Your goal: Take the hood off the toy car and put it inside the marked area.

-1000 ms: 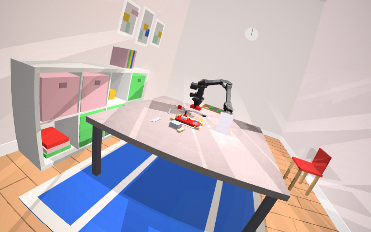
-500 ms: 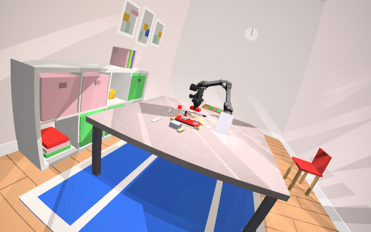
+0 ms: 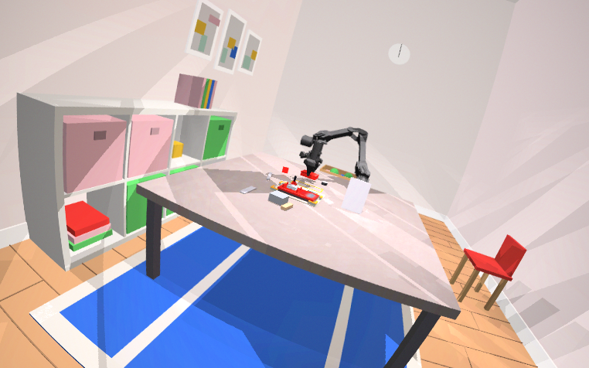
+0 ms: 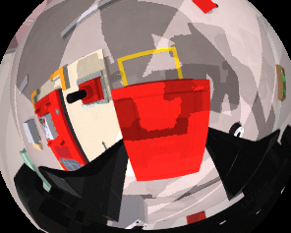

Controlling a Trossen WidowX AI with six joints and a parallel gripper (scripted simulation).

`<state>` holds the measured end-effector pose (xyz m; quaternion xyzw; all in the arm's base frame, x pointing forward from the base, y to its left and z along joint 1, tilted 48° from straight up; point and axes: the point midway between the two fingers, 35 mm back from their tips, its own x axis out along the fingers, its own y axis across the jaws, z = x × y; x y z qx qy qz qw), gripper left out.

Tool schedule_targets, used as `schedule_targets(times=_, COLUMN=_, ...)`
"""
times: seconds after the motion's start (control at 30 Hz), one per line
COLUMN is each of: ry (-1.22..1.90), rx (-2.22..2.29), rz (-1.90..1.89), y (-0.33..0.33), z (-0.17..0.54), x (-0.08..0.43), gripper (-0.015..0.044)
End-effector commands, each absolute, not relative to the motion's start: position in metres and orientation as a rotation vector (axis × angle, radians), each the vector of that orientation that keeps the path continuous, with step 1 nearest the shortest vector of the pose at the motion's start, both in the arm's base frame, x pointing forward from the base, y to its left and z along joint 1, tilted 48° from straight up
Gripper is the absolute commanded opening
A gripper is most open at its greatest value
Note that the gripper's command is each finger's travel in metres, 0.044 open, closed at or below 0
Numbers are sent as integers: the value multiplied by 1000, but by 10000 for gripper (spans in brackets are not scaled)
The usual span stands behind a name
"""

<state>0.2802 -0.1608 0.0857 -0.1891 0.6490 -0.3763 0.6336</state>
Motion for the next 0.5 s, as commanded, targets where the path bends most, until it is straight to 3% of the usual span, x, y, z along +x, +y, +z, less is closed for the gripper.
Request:
schedule_targets(times=0.0, ry=1488, rx=-439, rz=-861, y=-164, z=83, x=279, gripper=0)
schedule_targets(times=0.47, ry=1488, rx=-440, rz=-862, y=-174, z=74, x=276, gripper=0)
